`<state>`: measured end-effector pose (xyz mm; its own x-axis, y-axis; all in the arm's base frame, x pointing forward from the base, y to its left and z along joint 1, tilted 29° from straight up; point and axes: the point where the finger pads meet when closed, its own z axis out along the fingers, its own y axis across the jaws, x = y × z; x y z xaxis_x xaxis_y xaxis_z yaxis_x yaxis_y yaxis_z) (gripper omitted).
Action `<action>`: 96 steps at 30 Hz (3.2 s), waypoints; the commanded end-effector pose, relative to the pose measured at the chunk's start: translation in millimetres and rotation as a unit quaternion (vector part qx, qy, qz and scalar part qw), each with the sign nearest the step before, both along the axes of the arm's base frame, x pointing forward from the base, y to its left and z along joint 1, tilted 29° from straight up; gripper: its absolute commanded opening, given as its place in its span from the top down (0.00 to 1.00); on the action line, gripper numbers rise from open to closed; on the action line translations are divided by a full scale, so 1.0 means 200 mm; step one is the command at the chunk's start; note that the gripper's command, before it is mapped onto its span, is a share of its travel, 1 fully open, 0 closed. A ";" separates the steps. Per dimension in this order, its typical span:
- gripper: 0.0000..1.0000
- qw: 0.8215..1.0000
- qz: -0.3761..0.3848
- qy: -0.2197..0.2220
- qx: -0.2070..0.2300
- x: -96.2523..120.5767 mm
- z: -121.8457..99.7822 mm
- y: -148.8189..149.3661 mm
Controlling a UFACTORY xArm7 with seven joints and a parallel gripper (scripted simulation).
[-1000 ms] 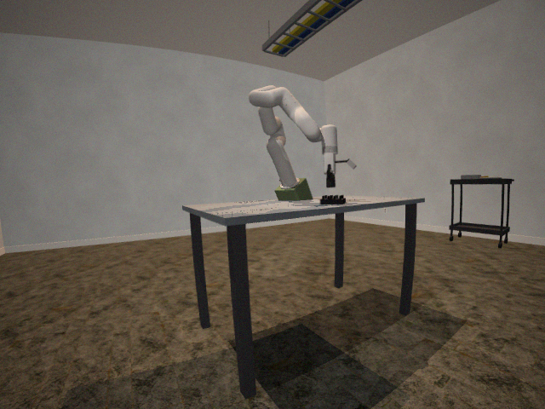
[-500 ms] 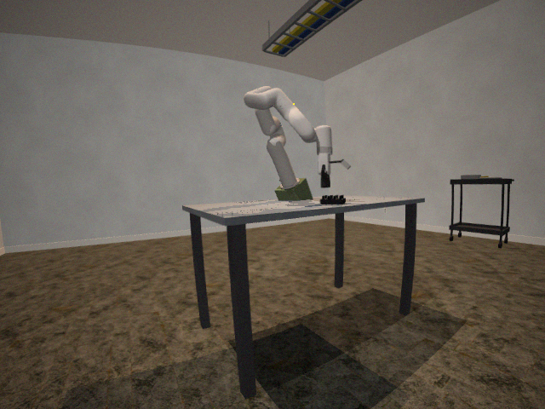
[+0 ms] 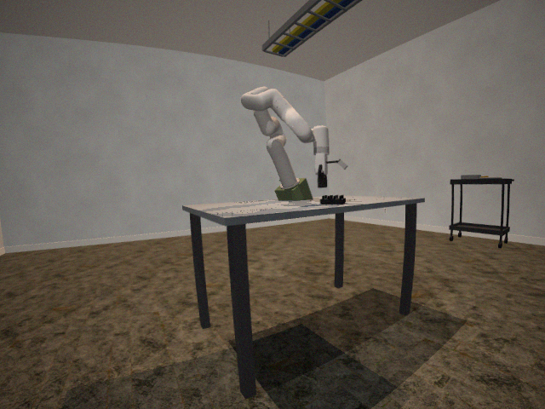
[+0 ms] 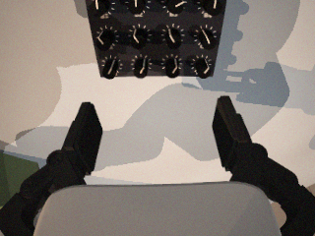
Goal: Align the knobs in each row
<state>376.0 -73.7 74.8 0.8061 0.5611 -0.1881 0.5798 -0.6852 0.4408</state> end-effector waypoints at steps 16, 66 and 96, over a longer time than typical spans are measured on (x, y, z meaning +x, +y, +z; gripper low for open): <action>0.00 1.000 0.001 -0.001 0.000 0.00 0.00 0.00; 0.00 1.000 0.001 -0.001 0.000 0.00 0.00 0.00; 0.00 0.998 -0.056 -0.031 0.007 0.03 0.00 0.03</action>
<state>376.5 -72.8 74.8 0.8264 0.5359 -0.1725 0.5506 -0.7052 0.4467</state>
